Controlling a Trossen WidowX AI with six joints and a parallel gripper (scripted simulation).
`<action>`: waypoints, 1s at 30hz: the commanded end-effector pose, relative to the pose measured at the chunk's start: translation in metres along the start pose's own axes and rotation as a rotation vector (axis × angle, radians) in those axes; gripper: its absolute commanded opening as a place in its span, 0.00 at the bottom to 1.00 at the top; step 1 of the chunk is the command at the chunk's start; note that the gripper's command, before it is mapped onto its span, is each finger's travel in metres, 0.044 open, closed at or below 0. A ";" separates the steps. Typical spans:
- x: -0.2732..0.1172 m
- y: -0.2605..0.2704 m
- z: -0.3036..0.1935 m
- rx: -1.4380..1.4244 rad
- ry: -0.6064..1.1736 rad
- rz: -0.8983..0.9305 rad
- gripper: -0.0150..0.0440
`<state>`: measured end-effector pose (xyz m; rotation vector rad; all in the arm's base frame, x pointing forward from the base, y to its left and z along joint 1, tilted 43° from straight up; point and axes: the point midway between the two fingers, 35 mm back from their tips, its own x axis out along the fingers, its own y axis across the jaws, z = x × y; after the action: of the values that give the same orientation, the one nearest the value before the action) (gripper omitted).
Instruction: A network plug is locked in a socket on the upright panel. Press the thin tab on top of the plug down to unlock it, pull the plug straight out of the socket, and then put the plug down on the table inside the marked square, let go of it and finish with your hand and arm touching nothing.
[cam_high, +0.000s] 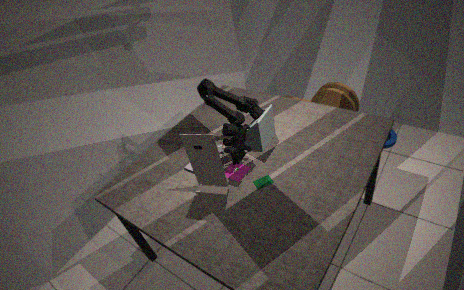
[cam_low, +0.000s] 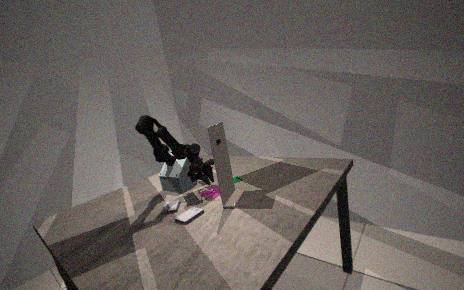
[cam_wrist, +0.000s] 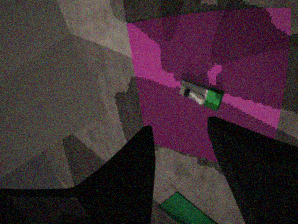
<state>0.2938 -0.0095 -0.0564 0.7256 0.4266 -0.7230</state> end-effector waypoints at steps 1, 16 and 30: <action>-0.003 0.003 0.001 0.007 -0.004 0.000 0.52; -0.013 0.012 -0.001 0.009 0.000 -0.003 0.52; -0.023 0.020 -0.002 0.010 0.002 -0.004 0.52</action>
<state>0.2919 0.0110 -0.0390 0.7298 0.4335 -0.7264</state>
